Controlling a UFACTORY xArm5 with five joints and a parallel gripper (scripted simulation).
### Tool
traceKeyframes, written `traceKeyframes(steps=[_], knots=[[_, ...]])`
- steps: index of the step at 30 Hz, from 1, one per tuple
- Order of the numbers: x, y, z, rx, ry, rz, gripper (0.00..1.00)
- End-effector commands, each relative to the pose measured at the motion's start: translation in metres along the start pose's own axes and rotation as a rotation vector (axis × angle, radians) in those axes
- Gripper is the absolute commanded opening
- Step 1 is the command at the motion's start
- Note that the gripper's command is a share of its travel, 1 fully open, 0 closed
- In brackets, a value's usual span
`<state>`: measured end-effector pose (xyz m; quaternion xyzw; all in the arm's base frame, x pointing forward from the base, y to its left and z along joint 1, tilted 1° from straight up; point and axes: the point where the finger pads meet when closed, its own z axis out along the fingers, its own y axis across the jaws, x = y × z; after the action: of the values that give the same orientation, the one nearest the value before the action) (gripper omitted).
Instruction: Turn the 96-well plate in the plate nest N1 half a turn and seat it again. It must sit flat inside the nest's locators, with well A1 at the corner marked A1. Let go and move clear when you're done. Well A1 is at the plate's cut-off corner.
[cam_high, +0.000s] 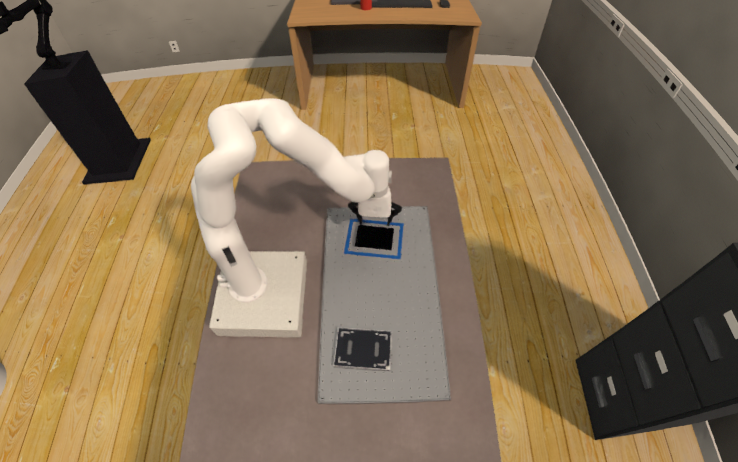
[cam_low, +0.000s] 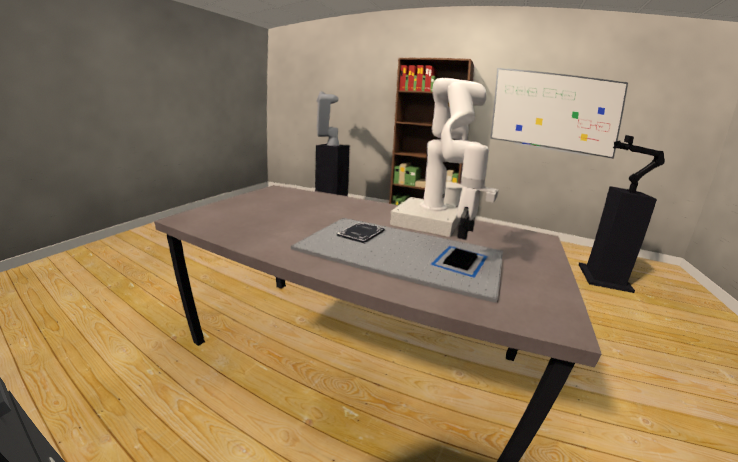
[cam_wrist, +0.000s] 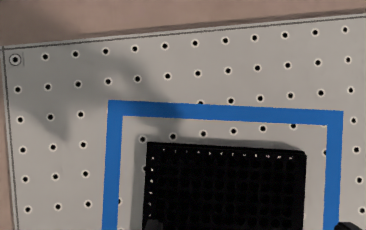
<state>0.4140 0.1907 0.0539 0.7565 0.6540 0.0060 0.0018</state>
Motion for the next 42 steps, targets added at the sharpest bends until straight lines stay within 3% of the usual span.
traceKeyframes(steps=[1,42], knots=[[0.0004,0.0006,0.0038,-0.005,-0.004,-0.131,1.0],[0.0003,0.0006,0.0038,-0.002,-0.007,-1.331,1.0]])
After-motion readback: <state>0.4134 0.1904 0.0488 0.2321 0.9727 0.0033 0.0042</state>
